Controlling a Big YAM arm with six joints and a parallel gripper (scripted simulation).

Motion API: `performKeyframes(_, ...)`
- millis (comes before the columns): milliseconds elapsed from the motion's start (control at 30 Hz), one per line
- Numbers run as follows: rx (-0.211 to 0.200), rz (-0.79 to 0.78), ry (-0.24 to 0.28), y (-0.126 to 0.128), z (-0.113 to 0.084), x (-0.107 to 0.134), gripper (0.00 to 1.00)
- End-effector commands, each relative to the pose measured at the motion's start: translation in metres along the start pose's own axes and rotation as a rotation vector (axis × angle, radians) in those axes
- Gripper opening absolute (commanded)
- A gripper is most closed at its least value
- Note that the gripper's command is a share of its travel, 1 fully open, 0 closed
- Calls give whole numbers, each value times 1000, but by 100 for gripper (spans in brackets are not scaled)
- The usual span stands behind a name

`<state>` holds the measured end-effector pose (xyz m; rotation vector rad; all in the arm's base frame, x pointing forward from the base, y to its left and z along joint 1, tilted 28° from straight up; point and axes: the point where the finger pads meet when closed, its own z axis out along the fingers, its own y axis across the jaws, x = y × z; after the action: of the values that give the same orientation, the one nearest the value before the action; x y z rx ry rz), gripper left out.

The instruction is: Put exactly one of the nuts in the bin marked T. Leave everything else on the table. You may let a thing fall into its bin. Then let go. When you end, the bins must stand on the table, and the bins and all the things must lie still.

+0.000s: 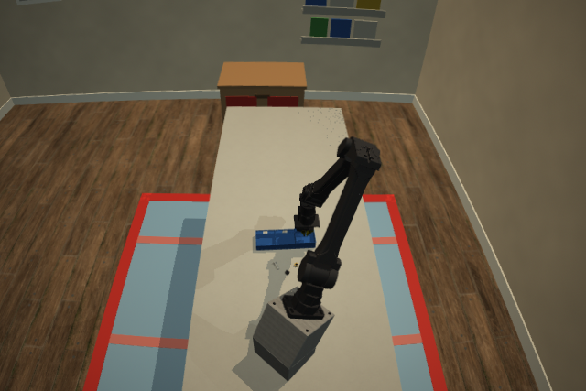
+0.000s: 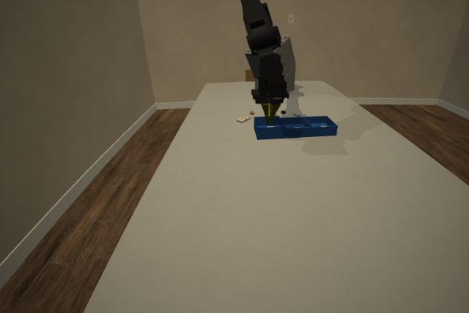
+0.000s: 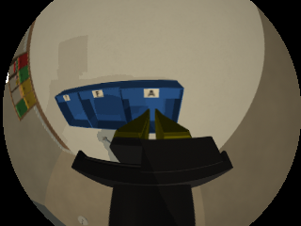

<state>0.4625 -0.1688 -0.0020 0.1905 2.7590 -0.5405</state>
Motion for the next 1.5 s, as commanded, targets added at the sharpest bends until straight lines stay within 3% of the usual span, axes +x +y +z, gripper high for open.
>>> performKeyframes(0, -3, -4, -15, 5, -16, -3, 8)
performKeyframes(167, 1, 3, -12, 0, -20, -3, 8)
performKeyframes(367, -3, -3, -15, 5, -44, -3, 8)
performKeyframes(467, -1, 5, -12, 1, -43, -2, 8)
performKeyframes(500, -7, -15, 20, 16, -31, 6, 8)
performKeyframes(800, -4, -3, -16, 59, -36, -15, 8)
performKeyframes(1100, -6, -5, -11, 94, -37, -14, 8)
performKeyframes(1233, 3, 21, -1, 81, -32, -14, 8)
performKeyframes(1467, -1, 8, -22, 81, -24, -19, 8)
